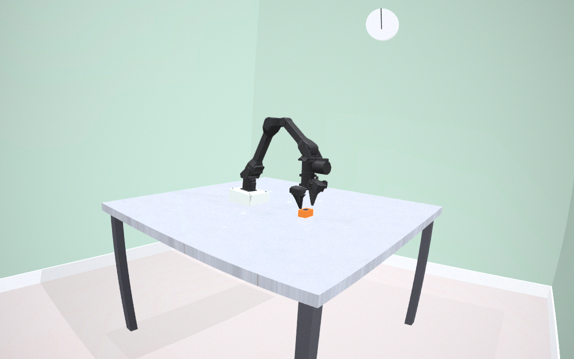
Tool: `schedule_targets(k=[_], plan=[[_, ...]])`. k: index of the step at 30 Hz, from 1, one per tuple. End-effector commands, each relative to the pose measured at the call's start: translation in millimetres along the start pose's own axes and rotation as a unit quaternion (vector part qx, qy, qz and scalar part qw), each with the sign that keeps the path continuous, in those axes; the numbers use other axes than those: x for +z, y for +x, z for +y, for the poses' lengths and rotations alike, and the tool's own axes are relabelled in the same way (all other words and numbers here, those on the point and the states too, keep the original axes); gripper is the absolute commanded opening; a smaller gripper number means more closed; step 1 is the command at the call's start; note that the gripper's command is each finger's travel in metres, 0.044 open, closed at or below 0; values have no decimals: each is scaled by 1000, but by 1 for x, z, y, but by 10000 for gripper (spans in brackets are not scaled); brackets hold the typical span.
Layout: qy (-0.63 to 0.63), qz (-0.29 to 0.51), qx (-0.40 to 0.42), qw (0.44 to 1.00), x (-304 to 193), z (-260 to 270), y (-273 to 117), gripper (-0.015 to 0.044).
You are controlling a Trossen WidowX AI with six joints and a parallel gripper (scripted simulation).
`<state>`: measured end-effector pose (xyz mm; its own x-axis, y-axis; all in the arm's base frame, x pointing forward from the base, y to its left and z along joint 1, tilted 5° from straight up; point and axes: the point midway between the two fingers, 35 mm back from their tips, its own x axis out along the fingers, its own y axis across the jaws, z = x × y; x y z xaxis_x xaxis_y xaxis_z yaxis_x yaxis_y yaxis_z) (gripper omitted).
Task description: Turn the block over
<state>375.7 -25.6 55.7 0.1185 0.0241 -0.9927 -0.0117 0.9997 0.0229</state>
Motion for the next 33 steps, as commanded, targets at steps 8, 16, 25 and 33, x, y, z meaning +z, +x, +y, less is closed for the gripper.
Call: schedule_targets(k=[8,16,25,33], plan=[[1,3,2,1000,-2,1,20,440],[1,4,2,1000,-2,1,28,387],[1,4,2,1000,-2,1,28,249],[1,4,2,1000,-2,1,28,196]])
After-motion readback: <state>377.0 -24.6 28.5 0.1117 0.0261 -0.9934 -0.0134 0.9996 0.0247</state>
